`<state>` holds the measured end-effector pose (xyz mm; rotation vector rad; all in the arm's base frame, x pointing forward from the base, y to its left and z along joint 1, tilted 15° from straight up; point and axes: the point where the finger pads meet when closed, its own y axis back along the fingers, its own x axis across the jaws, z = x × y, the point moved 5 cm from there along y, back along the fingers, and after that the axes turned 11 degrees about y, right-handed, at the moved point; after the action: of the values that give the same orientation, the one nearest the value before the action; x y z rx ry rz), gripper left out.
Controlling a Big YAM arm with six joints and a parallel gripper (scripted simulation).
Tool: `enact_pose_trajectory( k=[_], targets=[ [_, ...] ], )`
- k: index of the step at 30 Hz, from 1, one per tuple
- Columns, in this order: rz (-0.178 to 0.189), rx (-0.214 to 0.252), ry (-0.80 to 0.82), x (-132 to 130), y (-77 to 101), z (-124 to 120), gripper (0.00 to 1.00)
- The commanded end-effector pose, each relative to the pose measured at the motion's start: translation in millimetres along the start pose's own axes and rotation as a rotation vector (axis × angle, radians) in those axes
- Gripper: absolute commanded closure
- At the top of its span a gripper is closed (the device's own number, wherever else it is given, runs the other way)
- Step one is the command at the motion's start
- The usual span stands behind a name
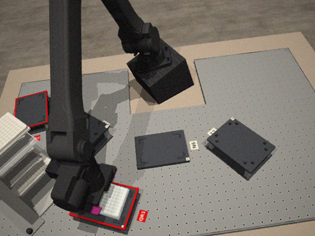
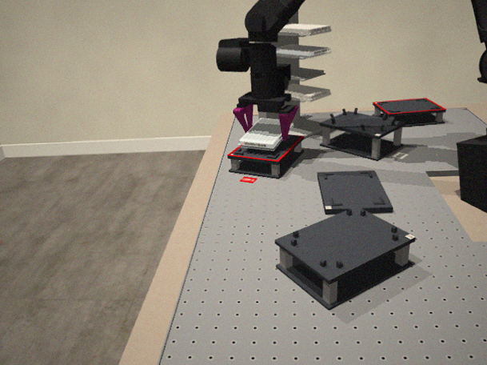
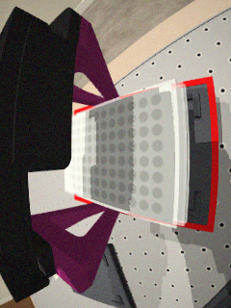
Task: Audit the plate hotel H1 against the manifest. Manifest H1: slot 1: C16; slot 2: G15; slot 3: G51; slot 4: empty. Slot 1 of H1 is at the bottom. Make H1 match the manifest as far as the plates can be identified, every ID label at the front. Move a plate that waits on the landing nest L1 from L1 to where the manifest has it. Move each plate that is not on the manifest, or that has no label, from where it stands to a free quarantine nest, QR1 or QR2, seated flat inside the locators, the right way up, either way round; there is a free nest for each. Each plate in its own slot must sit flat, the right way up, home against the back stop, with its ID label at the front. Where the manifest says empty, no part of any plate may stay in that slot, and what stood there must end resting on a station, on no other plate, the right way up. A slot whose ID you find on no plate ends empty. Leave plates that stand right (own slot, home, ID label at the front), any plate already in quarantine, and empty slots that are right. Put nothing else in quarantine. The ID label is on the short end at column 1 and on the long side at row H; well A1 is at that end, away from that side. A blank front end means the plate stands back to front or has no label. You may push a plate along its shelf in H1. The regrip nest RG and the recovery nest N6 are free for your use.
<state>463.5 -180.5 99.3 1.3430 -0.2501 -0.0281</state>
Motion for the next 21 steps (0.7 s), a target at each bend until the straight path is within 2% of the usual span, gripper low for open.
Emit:
enact_pose_trajectory(
  k=[1, 2, 4, 7, 12, 15, 18, 19, 21],
  targets=[
    [0.015, -0.005, -0.002, 5, -0.7, 7, 0.14],
    [0.025, -0.006, -0.002, 4, 7.0, 7, 0.14],
    [0.025, -0.006, -0.002, 6, 2.5, 8, 0.14],
    [0.003, -0.003, -0.001, 0, -8.4, 6, 0.14],
    [0.025, -0.006, -0.003, 6, -3.1, 8, 0.14],
    [0.010, -0.004, -0.002, 4, -11.8, 7, 0.14],
    [0.010, -0.004, -0.002, 3, -12.0, 7, 0.14],
    [0.038, -0.009, -0.006, 5, 4.5, 9, 0.14],
    [0.041, -0.009, -0.005, 7, 0.9, 10, 0.14]
  ],
)
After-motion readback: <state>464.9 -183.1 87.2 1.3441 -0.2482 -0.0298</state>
